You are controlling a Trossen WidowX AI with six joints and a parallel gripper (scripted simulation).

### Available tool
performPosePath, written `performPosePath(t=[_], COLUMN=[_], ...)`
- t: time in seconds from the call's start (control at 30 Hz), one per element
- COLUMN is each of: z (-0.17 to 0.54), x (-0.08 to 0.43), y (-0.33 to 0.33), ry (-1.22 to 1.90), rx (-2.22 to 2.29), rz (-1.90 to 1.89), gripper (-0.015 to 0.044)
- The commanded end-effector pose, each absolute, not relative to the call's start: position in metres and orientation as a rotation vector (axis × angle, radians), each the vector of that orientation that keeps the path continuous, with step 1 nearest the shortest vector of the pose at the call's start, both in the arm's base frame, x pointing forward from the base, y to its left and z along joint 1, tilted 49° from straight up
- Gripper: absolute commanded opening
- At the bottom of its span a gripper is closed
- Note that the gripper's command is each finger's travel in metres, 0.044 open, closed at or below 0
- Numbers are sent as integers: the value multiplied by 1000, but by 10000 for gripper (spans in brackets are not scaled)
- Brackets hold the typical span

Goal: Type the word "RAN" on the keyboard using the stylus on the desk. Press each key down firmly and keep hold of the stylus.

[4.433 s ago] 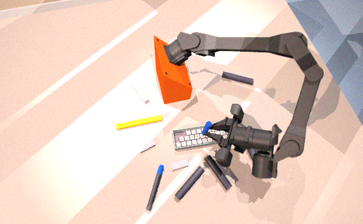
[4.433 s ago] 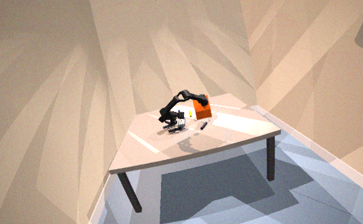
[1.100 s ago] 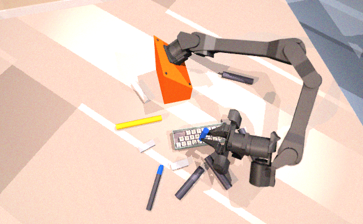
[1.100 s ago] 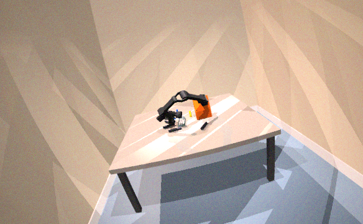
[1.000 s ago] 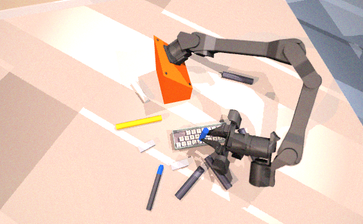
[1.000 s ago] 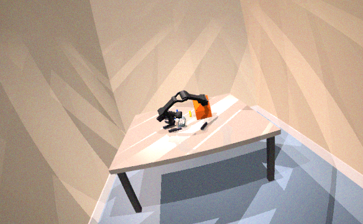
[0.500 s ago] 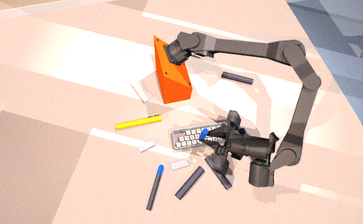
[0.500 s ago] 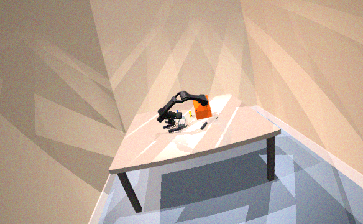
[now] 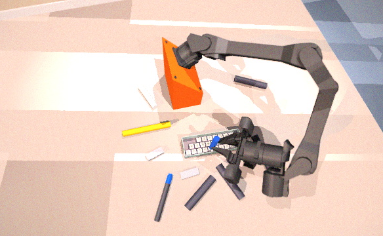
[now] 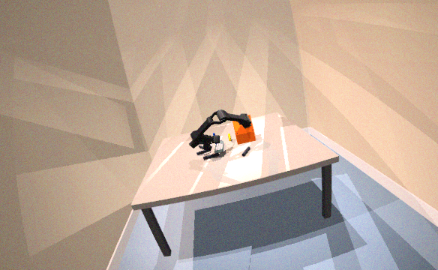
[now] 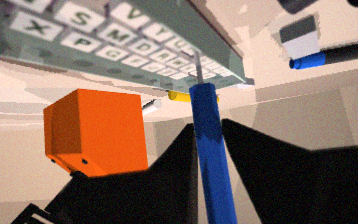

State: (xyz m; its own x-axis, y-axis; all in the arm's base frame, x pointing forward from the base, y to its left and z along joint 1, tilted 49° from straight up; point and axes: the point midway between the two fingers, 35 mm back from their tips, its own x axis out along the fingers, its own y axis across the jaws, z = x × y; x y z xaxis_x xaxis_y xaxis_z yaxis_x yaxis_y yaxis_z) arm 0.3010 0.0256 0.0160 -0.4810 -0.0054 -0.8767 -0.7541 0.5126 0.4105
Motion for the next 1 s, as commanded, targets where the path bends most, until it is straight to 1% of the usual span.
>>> performPosePath(t=[0.0,0.27,0.43,0.83,0.97], z=[17,41,39,76,89], x=[301,296,296,292,289], y=[25,-3,0,23,31], ry=[1856,1857,1856,1708,1650], rx=[-624,-625,-620,-865,-944], rz=[1048,1047,1045,1025,1015], gripper=[81,81,84,4,0])
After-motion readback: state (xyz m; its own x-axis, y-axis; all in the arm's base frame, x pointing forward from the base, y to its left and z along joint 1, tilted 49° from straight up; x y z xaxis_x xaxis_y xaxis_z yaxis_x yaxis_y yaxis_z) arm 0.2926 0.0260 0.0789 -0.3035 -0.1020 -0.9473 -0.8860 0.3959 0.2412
